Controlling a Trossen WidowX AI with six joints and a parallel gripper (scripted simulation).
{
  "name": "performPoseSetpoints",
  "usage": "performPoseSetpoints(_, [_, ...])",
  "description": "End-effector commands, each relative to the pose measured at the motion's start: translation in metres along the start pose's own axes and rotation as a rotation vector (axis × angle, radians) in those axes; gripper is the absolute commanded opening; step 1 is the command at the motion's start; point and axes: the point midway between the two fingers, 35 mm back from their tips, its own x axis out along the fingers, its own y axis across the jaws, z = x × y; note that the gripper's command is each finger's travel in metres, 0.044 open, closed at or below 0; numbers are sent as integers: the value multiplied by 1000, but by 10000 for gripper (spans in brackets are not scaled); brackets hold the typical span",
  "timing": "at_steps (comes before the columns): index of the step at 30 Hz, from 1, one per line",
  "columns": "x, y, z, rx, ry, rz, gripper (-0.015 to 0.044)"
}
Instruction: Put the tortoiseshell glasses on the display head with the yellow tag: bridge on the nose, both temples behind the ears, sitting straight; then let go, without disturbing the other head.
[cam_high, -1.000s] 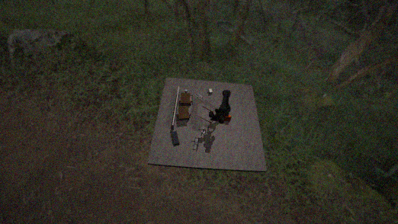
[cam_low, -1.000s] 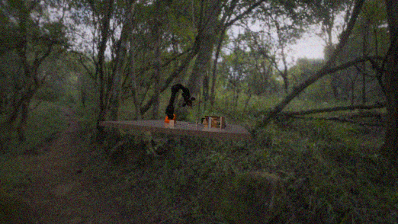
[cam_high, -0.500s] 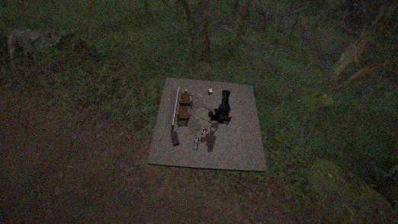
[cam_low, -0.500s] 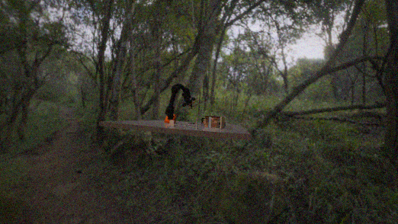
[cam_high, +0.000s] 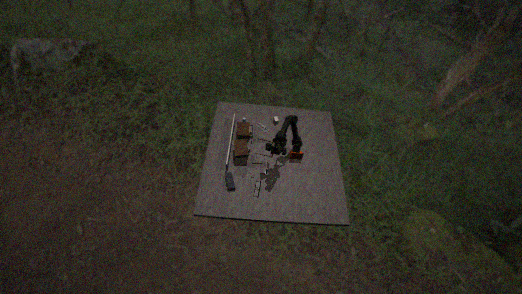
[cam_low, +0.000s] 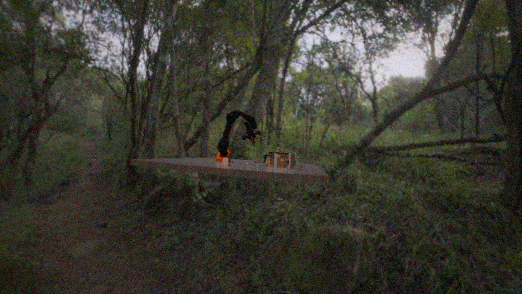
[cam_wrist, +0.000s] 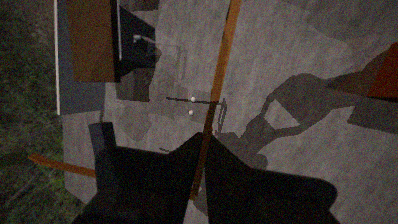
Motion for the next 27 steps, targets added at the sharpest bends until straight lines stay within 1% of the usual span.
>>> performPoseSetpoints(1, [13,4,18,-36,6,-71,0])
performPoseSetpoints(21, [71,11,98,-152,107,-334,0])
performPoseSetpoints(27, [74,10,99,-154,114,-329,0])
